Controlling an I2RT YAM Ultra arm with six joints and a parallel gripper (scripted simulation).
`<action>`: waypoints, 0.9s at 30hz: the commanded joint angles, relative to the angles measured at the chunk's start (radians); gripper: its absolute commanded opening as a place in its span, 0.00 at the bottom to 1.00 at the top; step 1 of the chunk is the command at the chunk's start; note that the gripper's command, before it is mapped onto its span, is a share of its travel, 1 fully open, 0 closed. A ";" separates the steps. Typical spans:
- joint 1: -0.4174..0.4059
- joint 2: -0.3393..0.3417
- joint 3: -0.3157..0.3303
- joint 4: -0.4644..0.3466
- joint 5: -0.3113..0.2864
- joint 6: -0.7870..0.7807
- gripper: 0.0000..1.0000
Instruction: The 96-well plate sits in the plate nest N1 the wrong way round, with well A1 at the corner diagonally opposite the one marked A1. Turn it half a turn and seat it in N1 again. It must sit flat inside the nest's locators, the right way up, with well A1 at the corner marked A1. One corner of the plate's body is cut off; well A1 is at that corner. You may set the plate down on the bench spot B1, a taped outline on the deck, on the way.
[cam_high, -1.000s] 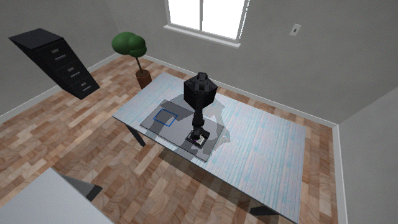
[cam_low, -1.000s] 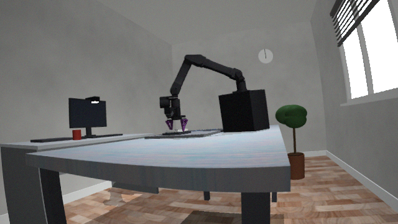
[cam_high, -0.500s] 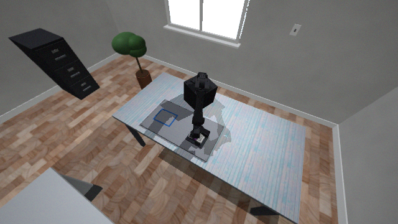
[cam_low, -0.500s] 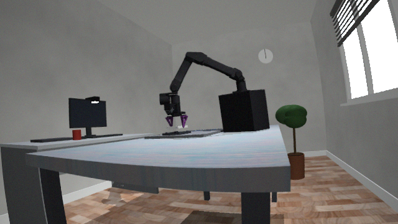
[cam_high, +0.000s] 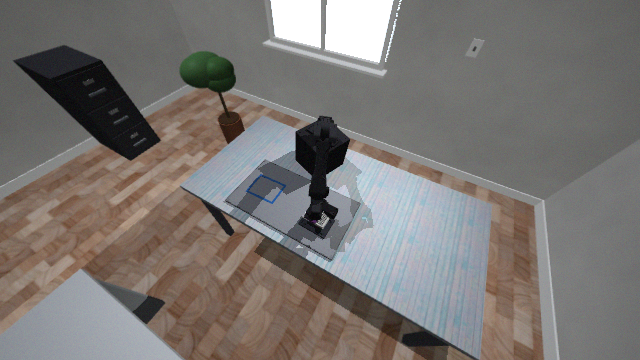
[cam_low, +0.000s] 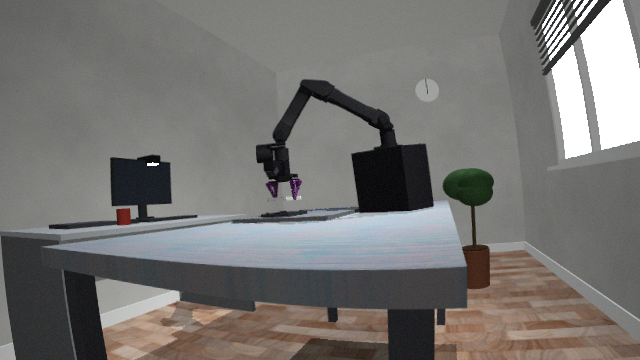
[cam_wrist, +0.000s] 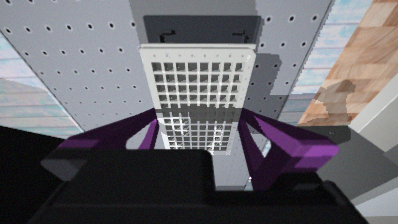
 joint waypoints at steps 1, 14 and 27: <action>-0.002 -0.041 0.003 -0.018 -0.005 -0.001 0.00; -0.005 -0.092 -0.002 -0.064 -0.005 -0.004 0.00; -0.005 -0.093 -0.001 -0.067 -0.005 -0.004 0.00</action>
